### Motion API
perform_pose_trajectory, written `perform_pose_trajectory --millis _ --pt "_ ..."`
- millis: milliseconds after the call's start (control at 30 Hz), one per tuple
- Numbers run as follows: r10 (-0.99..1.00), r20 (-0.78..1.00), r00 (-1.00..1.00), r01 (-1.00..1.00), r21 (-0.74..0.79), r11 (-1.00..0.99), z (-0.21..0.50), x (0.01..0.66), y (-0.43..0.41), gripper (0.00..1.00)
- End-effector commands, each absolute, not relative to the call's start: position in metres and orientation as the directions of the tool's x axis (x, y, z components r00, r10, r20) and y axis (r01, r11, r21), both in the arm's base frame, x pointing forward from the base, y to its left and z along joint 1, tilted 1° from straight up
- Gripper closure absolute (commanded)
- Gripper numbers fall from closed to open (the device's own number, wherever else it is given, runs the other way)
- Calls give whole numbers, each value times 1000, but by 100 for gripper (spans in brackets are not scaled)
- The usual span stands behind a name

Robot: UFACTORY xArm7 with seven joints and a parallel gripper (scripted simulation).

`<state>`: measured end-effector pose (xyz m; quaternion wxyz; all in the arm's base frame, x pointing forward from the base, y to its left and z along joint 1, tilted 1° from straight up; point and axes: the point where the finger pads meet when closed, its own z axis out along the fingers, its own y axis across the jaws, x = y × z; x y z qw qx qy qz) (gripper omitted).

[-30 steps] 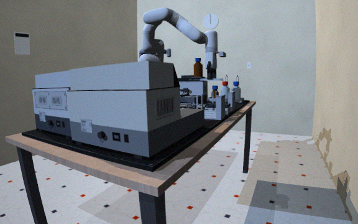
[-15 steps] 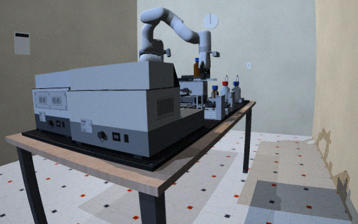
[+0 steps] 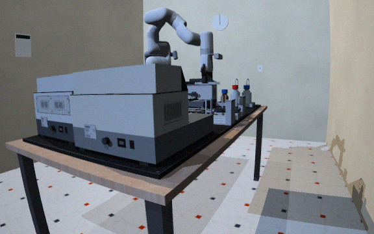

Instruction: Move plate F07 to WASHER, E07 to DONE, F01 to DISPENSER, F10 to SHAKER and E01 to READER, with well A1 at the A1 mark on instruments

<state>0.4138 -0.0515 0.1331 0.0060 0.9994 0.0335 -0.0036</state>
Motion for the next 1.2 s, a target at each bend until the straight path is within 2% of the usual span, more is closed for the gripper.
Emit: perform_pose_trajectory --millis 0,1167 --pt "67 -2 998 67 13 -998 135 404 -61 100" --pt "55 -2 999 55 13 -998 136 325 -123 100"
